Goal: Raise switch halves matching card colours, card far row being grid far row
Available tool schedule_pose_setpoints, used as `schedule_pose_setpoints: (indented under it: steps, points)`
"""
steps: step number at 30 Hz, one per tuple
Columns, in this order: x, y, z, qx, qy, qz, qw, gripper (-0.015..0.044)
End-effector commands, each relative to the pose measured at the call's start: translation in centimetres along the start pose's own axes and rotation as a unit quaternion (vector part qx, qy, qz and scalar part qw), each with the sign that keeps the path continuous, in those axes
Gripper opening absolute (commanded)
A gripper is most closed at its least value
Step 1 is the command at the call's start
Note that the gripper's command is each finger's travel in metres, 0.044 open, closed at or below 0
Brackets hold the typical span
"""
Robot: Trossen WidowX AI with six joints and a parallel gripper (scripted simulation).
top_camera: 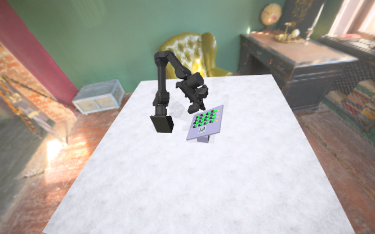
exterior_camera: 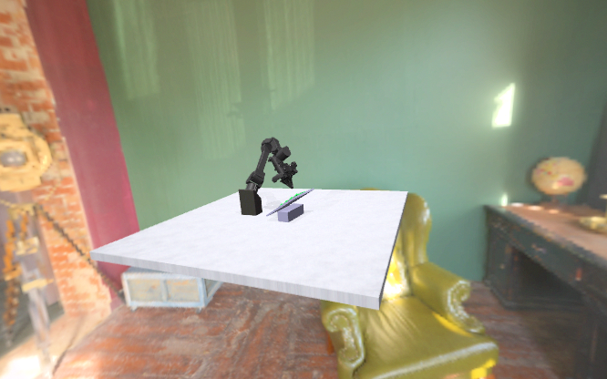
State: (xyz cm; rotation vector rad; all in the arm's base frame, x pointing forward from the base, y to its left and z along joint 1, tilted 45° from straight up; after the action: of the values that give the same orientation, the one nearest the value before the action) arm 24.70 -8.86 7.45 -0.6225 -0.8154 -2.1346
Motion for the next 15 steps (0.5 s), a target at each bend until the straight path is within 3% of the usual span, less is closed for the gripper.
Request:
schedule_pose_setpoints:
  steps: [1, 15]
  points:
    - [-1.7, -0.3, 0.1, -0.003, 0.000, 0.010, 1.000, 0.0000]
    - [-3.2, -0.3, 0.1, -0.003, 0.001, 0.010, 1.000, 0.0000]
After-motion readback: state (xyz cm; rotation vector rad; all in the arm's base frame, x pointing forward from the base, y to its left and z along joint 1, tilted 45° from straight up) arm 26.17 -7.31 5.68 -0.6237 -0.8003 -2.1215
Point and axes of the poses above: the point midway between the two fingers, 35 mm back from their tips, its own x axis back along the fingers, its own z axis across the jaws, y = z × x, the point moved 2 cm from there along x, back along the fingers, and after that the axes turned 3 degrees about x, right-handed, at the moved point
